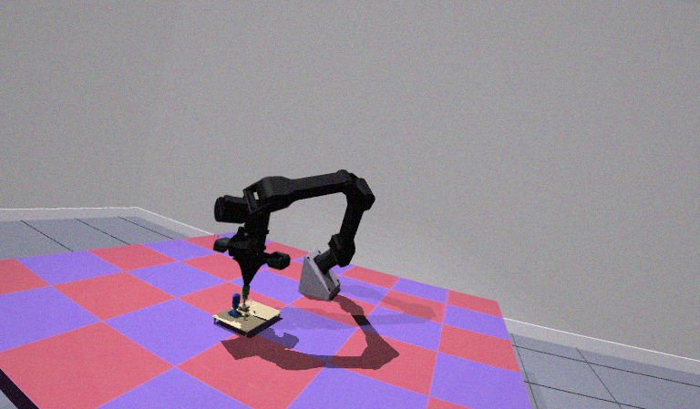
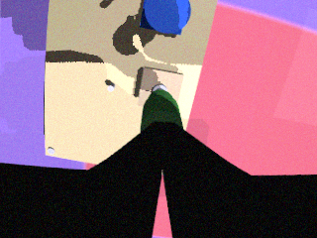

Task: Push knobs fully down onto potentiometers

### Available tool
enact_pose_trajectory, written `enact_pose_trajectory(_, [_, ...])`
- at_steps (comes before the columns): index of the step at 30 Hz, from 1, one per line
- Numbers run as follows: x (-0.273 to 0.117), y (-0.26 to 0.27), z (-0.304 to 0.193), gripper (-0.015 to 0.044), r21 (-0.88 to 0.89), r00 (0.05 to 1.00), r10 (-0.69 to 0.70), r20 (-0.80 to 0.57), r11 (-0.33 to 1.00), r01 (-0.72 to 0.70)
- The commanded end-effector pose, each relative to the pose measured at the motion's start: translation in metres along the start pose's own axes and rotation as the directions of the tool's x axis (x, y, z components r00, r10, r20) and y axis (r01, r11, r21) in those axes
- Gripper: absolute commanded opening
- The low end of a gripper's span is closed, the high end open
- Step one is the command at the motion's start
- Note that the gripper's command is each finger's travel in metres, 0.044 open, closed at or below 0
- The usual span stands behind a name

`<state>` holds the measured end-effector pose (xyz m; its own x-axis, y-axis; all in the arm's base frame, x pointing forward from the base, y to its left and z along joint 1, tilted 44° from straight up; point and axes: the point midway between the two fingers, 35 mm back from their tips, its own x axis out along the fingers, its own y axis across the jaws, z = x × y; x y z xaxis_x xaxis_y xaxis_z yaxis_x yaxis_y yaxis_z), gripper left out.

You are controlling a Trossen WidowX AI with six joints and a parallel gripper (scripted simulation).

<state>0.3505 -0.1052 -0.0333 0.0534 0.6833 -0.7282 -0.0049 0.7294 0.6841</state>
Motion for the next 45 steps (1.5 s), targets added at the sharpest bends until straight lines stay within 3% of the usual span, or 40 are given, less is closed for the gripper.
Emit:
enact_pose_trajectory(1, [0.000,0.001,0.000,0.0000,0.003,1.000,0.004,0.002,1.000,-0.004])
enact_pose_trajectory(45, [0.016,0.001,0.000,0.0000,0.003,1.000,0.004,0.002,1.000,-0.004])
